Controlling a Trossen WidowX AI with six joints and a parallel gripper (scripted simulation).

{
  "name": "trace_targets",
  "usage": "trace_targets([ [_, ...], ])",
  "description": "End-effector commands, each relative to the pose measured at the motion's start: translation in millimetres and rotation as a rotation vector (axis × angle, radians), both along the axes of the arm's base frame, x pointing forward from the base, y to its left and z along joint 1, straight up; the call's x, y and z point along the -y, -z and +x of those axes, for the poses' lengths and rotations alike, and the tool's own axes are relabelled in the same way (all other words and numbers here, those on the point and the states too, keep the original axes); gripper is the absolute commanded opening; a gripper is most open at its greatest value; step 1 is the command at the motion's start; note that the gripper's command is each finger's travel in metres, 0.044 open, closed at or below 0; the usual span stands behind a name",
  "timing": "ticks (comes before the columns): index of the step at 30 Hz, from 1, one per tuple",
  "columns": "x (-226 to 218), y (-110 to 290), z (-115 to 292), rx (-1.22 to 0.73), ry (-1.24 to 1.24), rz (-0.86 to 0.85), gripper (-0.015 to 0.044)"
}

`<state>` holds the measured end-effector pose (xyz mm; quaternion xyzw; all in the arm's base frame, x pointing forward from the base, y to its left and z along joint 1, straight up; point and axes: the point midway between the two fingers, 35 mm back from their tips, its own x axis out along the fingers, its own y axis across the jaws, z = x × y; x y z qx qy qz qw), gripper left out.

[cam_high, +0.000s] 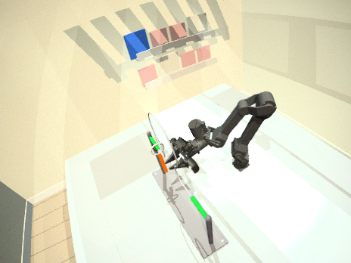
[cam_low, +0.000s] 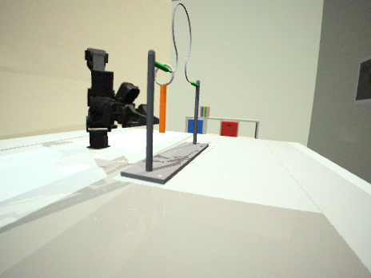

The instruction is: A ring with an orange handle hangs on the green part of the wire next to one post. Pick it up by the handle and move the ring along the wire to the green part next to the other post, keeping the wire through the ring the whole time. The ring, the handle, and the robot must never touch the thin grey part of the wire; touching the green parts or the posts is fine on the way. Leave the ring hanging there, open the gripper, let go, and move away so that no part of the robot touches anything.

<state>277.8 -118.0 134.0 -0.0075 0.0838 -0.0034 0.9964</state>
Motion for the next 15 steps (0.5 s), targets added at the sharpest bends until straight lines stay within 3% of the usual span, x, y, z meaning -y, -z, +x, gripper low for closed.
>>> trace_targets([
  [1,2,-2,7,0.006,0.004,0.001,0.0160],
  [15,2,2,28,0.009,0.004,0.001,0.0160],
])
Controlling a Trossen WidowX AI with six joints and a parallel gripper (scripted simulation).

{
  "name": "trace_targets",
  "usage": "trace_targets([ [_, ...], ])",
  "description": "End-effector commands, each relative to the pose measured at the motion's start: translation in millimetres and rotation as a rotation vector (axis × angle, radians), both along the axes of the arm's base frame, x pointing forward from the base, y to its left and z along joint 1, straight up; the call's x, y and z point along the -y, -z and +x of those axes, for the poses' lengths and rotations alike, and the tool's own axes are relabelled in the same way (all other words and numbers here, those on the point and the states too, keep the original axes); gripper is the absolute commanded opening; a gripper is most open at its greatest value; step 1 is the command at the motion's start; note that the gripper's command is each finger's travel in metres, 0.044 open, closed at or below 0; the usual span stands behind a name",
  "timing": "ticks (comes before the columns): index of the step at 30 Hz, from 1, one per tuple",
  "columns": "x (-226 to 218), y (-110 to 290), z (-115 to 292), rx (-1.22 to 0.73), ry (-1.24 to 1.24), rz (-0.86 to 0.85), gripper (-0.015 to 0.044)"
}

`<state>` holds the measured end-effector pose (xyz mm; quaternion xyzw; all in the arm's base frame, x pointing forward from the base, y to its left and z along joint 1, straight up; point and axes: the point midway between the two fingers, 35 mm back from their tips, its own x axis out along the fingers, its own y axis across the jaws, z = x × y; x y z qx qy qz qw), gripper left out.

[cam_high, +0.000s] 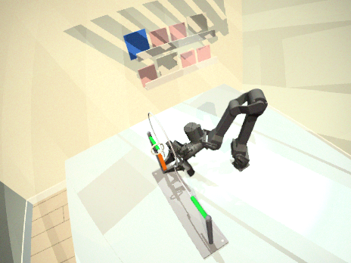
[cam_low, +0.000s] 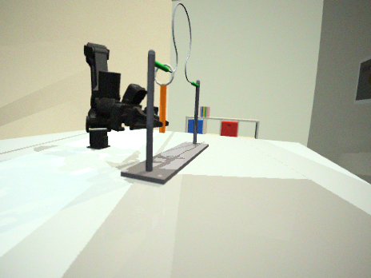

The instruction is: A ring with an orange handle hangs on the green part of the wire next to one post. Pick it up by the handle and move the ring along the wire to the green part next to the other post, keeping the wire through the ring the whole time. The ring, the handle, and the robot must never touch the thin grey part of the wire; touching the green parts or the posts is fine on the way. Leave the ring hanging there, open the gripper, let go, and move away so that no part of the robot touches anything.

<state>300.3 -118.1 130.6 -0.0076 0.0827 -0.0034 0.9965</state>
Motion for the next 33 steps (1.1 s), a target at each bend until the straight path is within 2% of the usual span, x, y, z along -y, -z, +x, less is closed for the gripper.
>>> trace_targets([
  [1,1,-2,7,0.007,0.004,0.002,0.0160],
  [14,-1,4,26,0.011,0.004,0.003,0.0160],
  [33,-1,4,27,0.011,0.004,0.003,0.0160],
])
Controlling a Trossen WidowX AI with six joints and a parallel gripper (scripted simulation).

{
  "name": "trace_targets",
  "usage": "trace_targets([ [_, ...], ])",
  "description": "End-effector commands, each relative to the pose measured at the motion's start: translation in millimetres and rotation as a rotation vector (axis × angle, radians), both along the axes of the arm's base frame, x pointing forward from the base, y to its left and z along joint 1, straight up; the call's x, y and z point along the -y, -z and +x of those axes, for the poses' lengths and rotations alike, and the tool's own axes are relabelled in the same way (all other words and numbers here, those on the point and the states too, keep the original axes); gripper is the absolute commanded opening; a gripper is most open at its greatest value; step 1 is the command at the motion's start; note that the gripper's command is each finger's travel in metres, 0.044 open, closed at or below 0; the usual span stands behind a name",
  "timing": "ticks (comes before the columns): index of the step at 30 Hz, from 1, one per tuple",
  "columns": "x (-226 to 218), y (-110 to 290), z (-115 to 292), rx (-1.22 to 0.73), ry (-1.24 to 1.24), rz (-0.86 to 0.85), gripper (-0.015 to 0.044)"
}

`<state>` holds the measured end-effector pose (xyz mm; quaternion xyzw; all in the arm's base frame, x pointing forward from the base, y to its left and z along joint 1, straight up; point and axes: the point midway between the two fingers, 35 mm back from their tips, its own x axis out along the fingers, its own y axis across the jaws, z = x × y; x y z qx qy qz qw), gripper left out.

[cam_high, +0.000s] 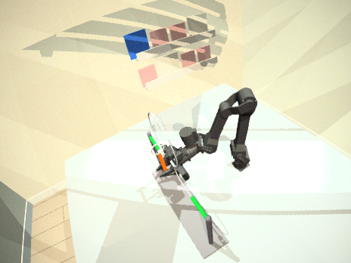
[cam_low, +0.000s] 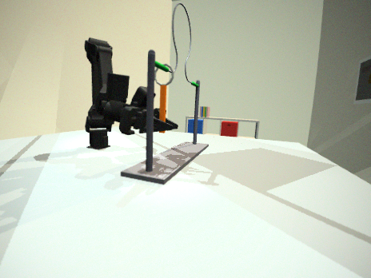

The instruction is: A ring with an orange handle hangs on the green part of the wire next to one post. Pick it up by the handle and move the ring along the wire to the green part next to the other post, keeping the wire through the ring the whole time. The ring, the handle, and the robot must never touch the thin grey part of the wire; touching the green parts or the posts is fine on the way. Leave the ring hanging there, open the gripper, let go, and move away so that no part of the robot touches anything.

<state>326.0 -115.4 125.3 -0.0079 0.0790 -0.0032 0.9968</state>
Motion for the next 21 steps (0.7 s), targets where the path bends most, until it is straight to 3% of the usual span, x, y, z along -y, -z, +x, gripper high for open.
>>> trace_targets([
  [1,1.1,-1.4,1.0,0.004,0.005,0.004,0.0160],
  [8,1.1,-1.4,1.0,0.004,0.005,0.004,0.0160],
  [19,0.0,-0.1,0.1,0.000,0.000,0.000,-0.0129],
  [21,0.0,-0.1,0.1,0.000,0.000,0.000,-0.0150],
])
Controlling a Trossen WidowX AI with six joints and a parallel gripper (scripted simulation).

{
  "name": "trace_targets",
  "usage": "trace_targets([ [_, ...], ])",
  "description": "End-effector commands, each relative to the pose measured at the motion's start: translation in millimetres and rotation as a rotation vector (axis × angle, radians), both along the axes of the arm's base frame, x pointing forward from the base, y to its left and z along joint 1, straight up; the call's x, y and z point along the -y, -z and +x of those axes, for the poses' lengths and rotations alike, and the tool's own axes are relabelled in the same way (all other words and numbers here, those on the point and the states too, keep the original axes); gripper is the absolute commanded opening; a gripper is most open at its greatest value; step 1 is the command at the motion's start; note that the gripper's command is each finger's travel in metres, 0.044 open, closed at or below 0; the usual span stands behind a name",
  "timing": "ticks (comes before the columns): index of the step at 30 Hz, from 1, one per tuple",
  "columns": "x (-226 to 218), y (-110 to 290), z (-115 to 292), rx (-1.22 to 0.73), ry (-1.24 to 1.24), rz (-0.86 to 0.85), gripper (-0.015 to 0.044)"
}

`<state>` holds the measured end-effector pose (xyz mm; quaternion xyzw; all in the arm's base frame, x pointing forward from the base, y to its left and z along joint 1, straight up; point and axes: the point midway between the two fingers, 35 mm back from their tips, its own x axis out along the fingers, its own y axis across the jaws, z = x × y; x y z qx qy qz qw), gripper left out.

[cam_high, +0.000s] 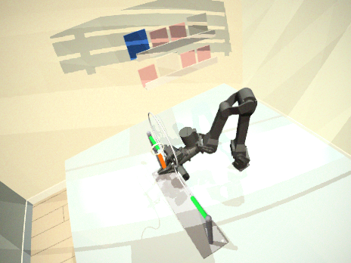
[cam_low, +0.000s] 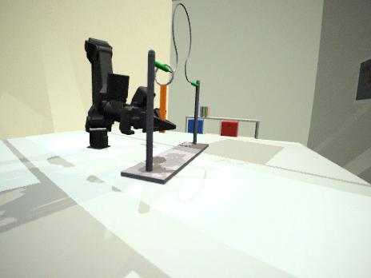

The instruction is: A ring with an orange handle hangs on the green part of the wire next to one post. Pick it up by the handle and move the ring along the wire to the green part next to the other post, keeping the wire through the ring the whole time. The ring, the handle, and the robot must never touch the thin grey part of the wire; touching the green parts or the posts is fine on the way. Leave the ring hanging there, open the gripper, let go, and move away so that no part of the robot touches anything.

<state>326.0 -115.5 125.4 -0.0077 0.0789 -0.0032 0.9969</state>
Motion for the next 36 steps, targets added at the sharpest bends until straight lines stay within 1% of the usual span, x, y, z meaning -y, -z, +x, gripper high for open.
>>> trace_targets([
  [1,0,0,0,0.000,0.000,0.000,-0.0150],
  [9,0,-2,0,0.000,0.001,0.000,-0.0150],
  [18,-1,-16,0,0.001,0.007,0.001,-0.0150],
  [36,-1,-16,0,0.001,0.007,0.001,-0.0150],
])
